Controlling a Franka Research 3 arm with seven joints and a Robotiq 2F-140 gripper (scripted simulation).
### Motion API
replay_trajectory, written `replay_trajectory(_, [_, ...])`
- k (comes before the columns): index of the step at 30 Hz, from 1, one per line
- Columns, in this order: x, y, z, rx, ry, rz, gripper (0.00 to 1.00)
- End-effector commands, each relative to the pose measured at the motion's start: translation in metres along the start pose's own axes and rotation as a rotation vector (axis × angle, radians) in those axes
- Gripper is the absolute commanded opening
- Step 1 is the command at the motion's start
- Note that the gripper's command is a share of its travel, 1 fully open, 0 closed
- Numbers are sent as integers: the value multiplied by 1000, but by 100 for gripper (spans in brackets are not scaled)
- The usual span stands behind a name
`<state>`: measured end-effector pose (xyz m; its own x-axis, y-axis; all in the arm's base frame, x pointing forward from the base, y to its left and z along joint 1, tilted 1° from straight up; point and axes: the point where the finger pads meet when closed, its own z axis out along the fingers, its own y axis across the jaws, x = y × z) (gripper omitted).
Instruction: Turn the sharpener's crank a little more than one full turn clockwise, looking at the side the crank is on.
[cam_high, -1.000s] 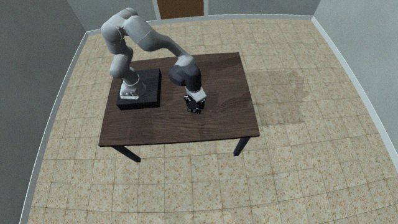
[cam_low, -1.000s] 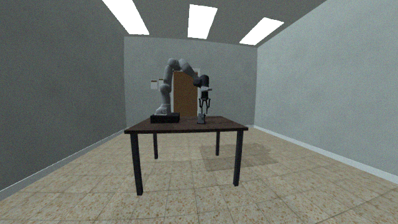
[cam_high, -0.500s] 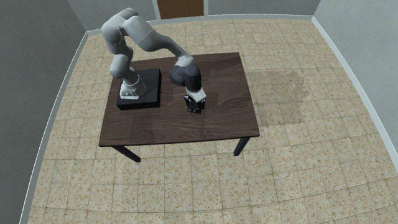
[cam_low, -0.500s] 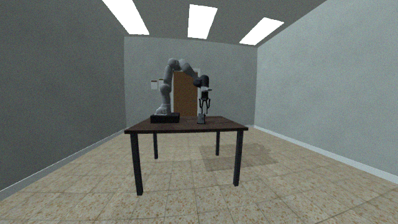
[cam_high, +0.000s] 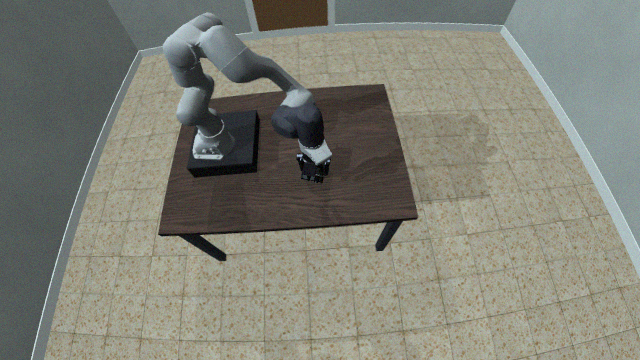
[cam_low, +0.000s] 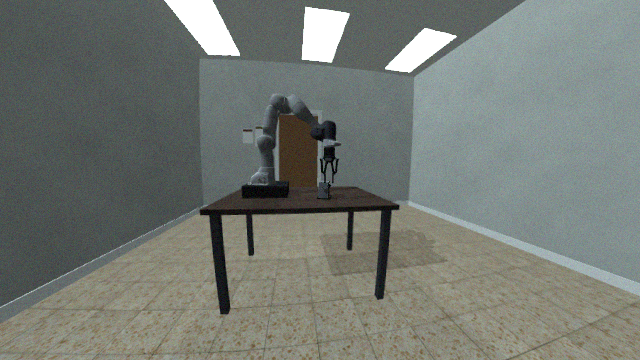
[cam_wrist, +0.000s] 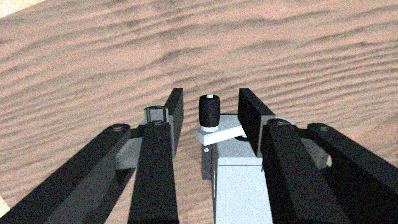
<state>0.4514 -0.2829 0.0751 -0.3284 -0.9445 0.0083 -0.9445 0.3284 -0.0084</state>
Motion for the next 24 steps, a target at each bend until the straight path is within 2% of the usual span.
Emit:
replay_trajectory(1, [0, 0, 1, 0, -1, -4, 39])
replay_trajectory(24, [0, 0, 13, 0, -1, -4, 39])
